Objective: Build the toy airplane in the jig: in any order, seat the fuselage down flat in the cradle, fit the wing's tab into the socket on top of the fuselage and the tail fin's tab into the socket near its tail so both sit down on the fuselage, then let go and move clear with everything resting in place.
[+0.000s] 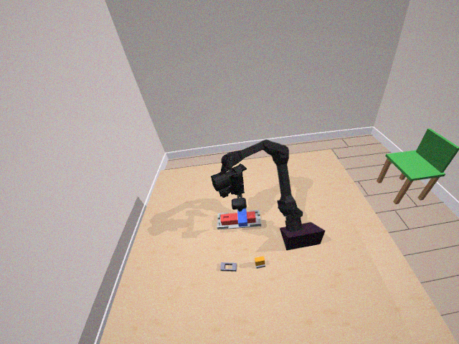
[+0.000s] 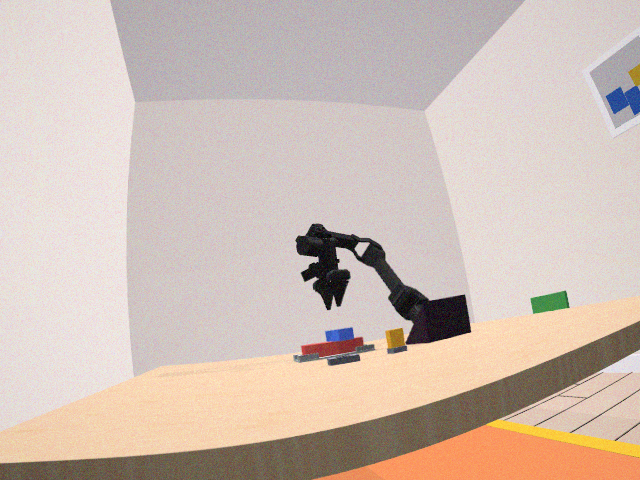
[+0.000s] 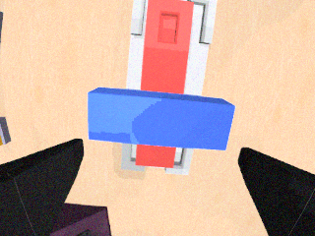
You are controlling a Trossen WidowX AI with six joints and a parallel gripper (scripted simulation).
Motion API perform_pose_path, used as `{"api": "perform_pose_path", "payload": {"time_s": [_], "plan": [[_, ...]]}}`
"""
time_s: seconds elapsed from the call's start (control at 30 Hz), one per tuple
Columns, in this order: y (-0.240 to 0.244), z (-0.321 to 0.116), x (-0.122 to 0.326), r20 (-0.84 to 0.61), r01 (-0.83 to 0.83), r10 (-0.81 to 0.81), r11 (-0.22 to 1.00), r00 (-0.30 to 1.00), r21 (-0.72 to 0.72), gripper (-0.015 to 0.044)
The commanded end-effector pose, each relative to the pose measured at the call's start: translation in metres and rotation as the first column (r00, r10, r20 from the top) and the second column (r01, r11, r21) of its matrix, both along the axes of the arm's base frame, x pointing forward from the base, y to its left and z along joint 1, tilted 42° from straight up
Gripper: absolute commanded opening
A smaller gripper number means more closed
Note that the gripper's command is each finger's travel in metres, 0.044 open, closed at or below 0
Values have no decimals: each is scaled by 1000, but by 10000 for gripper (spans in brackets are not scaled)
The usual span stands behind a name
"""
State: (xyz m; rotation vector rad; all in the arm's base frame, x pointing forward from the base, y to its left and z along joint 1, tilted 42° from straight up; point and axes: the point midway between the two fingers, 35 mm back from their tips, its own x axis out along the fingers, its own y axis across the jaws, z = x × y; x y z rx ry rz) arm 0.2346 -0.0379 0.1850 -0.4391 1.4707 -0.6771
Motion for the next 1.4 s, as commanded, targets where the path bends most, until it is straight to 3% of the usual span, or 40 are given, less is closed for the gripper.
{"api": "perform_pose_path", "payload": {"time_s": [0.0, 0.27, 0.53, 0.87, 1.1, 1.23, 1.37], "plan": [[0, 0, -1, -56, -53, 53, 999, 997, 9, 440], [10, -9, 4, -48, -57, 58, 998, 997, 22, 440], [94, -74, 18, -56, -67, 70, 996, 996, 61, 440], [187, -160, -20, -85, -52, 54, 998, 995, 18, 440], [190, -166, -23, -87, -49, 50, 999, 995, 14, 440], [161, -200, -25, -86, -49, 50, 999, 995, 13, 440], [155, -206, -26, -86, -49, 50, 999, 995, 13, 440]]}}
